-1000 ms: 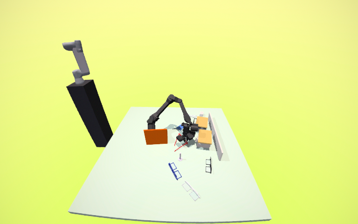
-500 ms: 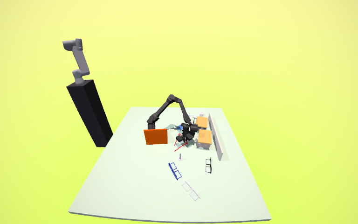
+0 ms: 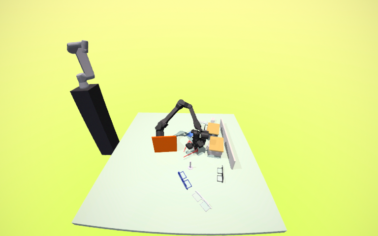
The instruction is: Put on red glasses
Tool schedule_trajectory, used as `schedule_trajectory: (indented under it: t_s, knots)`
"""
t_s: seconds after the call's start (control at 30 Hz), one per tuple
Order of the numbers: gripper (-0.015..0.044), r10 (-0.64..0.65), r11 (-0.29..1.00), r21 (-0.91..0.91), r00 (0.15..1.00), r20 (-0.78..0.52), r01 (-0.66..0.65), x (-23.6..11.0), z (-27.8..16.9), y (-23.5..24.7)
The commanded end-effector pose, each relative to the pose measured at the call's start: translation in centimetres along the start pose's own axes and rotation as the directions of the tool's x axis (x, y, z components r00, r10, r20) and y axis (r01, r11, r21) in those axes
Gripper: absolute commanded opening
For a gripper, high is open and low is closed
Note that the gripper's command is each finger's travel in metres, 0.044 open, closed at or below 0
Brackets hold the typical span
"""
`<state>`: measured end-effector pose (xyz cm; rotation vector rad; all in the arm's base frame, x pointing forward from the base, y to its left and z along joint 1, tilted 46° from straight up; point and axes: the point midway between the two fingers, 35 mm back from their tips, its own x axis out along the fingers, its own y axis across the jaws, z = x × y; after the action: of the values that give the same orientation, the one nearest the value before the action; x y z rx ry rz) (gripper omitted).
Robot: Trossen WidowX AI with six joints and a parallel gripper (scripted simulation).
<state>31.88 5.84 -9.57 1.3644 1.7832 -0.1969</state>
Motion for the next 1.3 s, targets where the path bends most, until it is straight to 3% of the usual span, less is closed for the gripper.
schedule_trajectory:
  t_s: [0.0, 0.17, 0.63, 0.87, 1.27]
  knots:
    - [0.0000, 0.000, 1.000, 0.000, 1.000, 0.000, 0.000, 0.0, 0.0, 0.0]
    - [0.0000, -0.001, 1.000, 0.000, 1.000, 0.002, 0.001, -1.1, 0.2, 0.1]
    - [0.0000, -0.003, 1.000, 0.000, 1.000, -0.001, 0.003, -10.2, 0.3, -0.1]
    - [0.0000, -0.004, 1.000, -0.031, 1.000, 0.001, 0.004, -10.4, 1.1, -0.3]
    - [0.0000, -0.006, 0.977, -0.214, 1.000, 0.011, 0.008, -10.9, 6.9, -2.0]
